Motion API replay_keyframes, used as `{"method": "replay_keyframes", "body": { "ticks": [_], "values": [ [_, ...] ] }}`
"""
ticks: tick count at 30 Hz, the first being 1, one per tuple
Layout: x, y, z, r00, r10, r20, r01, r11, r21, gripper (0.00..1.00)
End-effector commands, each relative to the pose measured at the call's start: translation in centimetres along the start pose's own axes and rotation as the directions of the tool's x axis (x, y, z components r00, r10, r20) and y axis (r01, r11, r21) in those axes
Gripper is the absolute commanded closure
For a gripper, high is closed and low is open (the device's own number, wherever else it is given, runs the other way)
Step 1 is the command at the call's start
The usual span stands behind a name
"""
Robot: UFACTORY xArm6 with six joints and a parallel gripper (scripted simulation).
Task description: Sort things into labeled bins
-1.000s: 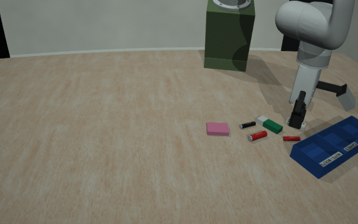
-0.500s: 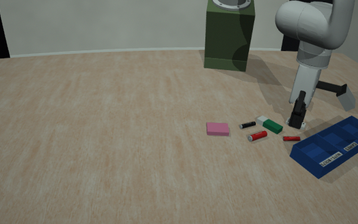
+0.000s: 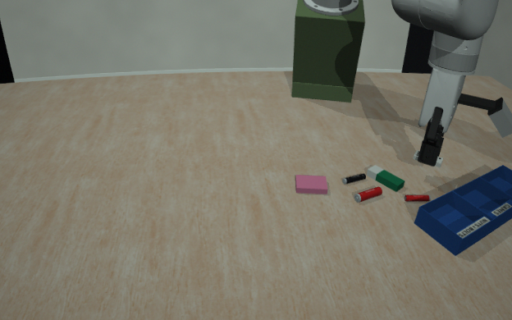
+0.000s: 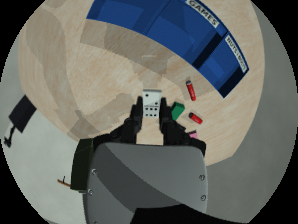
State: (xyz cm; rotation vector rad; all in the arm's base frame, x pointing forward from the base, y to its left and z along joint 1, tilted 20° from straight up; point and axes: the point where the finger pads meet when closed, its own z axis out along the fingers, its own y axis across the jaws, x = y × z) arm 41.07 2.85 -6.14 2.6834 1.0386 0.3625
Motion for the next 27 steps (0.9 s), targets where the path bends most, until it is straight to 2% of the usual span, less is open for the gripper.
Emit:
{"method": "replay_keyframes", "body": {
  "ticks": [1,3,19,21,25,27],
  "values": [
    [0.1,0.1,-1.5,1.0,0.0,0.004,0.0,1.0,0.001,1.0],
    [0.1,0.1,-2.2,1.0,0.0,0.004,0.0,1.0,0.001,1.0],
    [0.1,0.1,-2.2,1.0,0.0,0.004,0.0,1.0,0.001,1.0],
    [0.1,0.1,-1.4,1.0,0.0,0.004,0.0,1.0,0.001,1.0],
    [0.1,0.1,-1.4,1.0,0.0,0.004,0.0,1.0,0.001,1.0],
    [1.2,0.5,-1.4,1.0,0.0,0.004,0.0,1.0,0.001,1.0]
  ]
}}
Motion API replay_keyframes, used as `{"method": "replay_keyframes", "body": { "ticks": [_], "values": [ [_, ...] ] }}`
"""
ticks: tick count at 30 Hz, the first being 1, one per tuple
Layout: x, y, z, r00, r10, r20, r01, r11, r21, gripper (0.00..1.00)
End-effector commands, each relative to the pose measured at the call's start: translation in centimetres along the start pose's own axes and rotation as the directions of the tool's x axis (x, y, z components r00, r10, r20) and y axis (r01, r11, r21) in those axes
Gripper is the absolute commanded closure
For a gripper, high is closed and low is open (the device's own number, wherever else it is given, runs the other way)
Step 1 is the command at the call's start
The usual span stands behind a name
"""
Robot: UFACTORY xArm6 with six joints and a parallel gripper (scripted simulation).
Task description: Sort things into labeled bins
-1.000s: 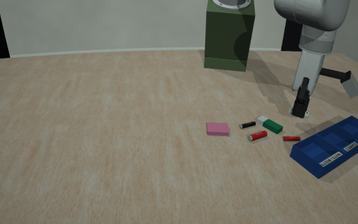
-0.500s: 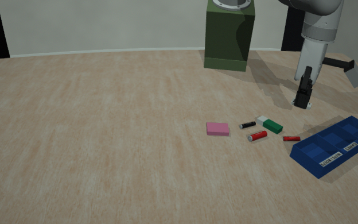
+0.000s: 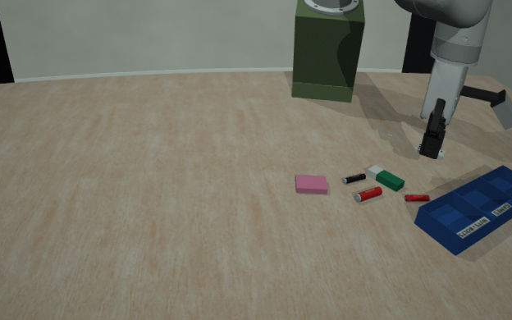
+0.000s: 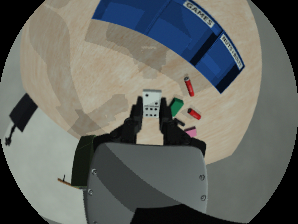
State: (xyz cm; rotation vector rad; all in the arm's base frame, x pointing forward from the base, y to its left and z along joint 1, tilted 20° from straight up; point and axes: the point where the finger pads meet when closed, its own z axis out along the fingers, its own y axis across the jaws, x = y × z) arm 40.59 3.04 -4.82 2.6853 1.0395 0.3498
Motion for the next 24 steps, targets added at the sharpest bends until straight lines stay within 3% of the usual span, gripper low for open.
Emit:
{"method": "replay_keyframes", "body": {
  "ticks": [1,6,9,19,21,24],
  "values": [
    [1.8,0.7,0.0,1.0,0.001,-0.004,-0.001,1.0,-0.002,1.0],
    [3.2,1.3,0.0,1.0,0.001,-0.004,-0.001,1.0,-0.003,1.0],
    [4.9,1.9,0.0,0.989,0.15,-0.005,-0.15,0.989,-0.002,1.0],
    [10.6,4.1,-0.1,0.903,0.429,-0.03,-0.429,0.903,-0.004,1.0],
    [10.6,4.1,-0.1,0.903,0.429,-0.03,-0.429,0.903,-0.004,1.0],
    [10.8,4.1,-0.1,0.838,0.545,-0.038,-0.545,0.838,-0.002,1.0]
  ]
}}
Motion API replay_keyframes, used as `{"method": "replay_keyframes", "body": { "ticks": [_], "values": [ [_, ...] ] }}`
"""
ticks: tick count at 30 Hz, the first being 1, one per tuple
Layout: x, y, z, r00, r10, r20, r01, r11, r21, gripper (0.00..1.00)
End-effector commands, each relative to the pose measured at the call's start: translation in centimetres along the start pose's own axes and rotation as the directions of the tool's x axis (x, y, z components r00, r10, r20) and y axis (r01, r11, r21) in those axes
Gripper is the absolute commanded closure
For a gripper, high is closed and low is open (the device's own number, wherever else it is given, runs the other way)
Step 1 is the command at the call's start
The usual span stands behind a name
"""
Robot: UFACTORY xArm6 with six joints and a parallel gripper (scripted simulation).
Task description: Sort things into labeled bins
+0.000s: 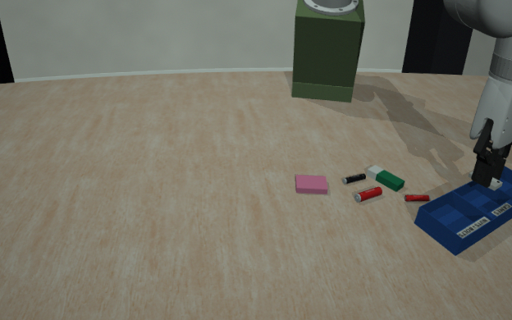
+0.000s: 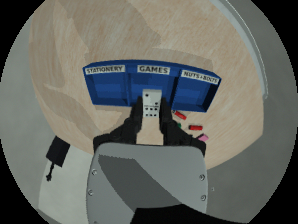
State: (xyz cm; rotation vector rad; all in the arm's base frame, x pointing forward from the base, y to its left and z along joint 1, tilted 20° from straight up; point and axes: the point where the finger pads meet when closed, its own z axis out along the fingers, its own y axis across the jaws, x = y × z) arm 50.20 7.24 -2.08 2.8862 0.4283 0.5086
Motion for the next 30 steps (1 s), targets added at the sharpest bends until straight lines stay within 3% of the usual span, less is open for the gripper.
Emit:
{"method": "replay_keyframes", "body": {
  "ticks": [1,12,14,15,30],
  "values": [
    [0.68,0.01,0.17,0.988,0.155,0.018,-0.155,0.988,-0.003,1.0],
    [0.69,0.01,0.17,0.872,0.489,0.033,-0.489,0.872,-0.013,1.0],
    [0.69,0.01,0.17,0.872,0.489,0.033,-0.489,0.872,-0.013,1.0],
    [0.69,0.01,0.17,0.822,0.568,0.037,-0.568,0.823,-0.016,1.0],
    [0.7,0.02,0.17,0.521,0.852,0.05,-0.851,0.523,-0.035,1.0]
  ]
}}
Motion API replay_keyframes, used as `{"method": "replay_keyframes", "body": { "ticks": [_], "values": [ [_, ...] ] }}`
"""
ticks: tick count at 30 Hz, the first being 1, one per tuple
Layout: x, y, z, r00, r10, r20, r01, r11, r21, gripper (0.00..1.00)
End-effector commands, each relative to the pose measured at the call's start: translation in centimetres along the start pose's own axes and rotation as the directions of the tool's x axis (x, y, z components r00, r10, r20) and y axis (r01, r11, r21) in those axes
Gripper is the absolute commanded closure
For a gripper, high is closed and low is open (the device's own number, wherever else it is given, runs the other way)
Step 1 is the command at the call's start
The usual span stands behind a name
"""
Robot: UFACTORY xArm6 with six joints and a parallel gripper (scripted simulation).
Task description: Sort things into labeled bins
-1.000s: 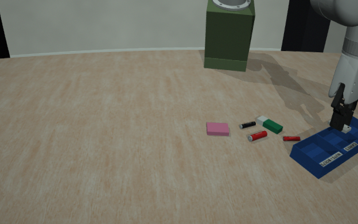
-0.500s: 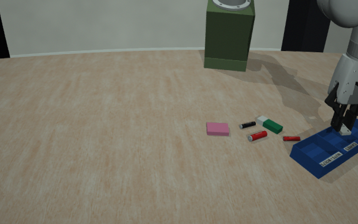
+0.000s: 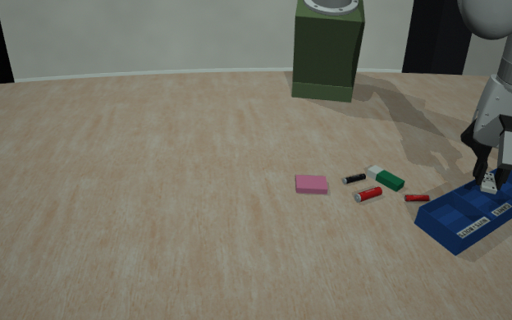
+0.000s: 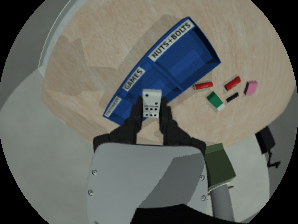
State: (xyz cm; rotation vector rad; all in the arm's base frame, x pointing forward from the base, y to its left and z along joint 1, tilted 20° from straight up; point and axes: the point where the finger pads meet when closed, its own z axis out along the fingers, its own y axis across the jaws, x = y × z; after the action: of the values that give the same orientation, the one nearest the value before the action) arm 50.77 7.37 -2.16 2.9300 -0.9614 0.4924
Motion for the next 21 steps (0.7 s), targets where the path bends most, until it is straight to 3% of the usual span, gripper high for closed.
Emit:
{"method": "replay_keyframes", "body": {
  "ticks": [1,2,18,19,21],
  "values": [
    [0.11,-0.12,-0.1,0.995,0.094,-0.011,-0.094,0.996,0.004,1.0],
    [0.11,-0.11,-0.1,0.983,0.185,-0.007,-0.185,0.983,0.004,1.0],
    [0.17,-0.11,-0.1,0.831,0.556,-0.009,-0.556,0.831,0.007,1.0],
    [0.17,-0.11,-0.1,0.782,0.622,-0.022,-0.622,0.783,0.014,1.0],
    [0.18,-0.11,-0.1,0.775,0.631,-0.025,-0.631,0.776,0.016,1.0]
  ]
}}
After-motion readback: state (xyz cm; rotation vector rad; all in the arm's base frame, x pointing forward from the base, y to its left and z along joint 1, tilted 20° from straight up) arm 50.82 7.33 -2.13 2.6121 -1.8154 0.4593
